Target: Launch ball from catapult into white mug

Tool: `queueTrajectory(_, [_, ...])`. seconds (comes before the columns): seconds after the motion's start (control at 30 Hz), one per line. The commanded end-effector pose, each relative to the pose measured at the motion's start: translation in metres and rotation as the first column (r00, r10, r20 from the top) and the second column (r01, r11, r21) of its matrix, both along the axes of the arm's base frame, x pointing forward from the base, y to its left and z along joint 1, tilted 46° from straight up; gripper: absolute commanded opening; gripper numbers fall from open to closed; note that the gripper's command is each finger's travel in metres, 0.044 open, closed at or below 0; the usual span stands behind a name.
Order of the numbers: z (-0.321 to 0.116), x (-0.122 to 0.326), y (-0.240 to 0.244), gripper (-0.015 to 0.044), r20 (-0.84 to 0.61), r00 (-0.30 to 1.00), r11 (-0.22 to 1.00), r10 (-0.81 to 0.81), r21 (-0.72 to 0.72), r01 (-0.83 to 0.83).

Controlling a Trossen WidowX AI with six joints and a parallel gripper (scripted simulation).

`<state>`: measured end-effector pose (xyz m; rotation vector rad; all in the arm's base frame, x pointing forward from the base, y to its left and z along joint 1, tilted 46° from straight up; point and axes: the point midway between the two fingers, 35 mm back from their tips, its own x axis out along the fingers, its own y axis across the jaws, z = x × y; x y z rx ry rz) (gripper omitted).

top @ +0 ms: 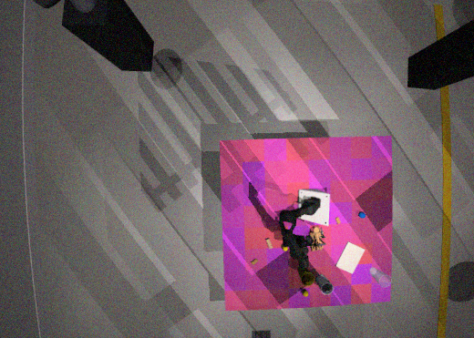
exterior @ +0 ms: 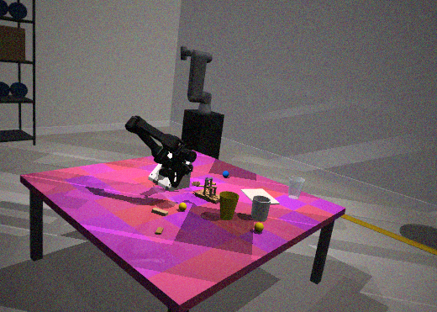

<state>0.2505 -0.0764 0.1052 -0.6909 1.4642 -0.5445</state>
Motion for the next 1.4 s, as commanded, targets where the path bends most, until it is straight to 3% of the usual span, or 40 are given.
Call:
queueTrajectory(0.0, [0.016, -0.002, 0.018, 0.0000, -0.001, 1.000, 1.000, -0.002, 0.001, 0.002])
queueTrajectory(0.37, [0.037, -0.007, 0.040, 0.0000, -0.006, 1.000, 1.000, -0.003, -0.010, 0.003])
queueTrajectory(1.37, [-0.078, -0.010, 0.116, 0.0000, -0.248, 0.963, 0.994, -0.109, -0.025, 0.106])
